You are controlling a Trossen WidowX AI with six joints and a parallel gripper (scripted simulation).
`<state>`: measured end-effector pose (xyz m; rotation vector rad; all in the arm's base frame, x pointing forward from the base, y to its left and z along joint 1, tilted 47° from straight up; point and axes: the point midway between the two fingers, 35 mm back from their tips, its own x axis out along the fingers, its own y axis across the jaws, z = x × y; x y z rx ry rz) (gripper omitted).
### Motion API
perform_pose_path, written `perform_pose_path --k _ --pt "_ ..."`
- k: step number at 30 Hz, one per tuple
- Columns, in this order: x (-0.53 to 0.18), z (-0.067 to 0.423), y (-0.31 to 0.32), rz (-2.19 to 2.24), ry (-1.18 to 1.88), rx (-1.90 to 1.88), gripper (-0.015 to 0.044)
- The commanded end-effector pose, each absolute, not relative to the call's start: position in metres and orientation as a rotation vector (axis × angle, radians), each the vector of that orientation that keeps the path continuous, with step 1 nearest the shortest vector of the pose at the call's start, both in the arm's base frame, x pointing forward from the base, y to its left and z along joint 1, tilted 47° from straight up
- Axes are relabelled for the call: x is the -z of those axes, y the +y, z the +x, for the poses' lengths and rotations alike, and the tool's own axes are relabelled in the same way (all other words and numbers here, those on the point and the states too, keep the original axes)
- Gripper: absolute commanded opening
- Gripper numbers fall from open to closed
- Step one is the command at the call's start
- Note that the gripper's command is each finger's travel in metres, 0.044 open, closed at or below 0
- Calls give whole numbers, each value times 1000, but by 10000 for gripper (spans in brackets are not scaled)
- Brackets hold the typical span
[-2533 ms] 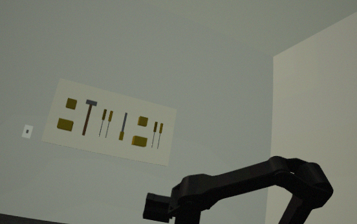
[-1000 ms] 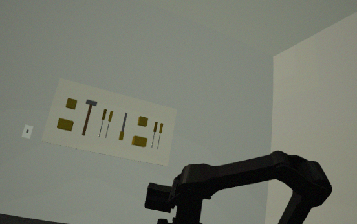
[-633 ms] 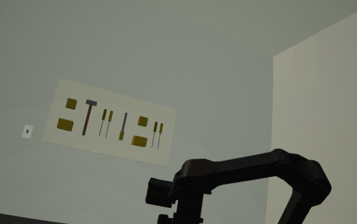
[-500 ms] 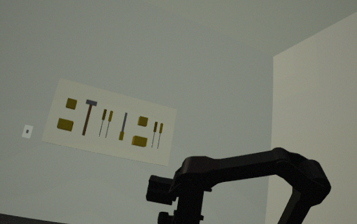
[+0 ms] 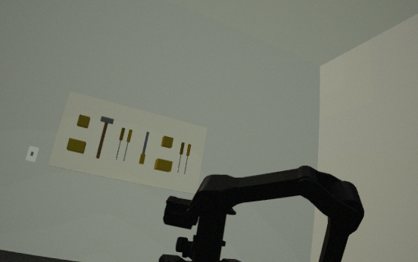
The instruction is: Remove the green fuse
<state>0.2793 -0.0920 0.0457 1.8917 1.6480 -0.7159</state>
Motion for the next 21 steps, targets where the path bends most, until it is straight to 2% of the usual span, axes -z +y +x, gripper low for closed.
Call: perform_pose_path --k 1,21 --pt "-32 280 -108 1883 1647 719 0" --pt "50 263 -185 1878 1644 722 0"
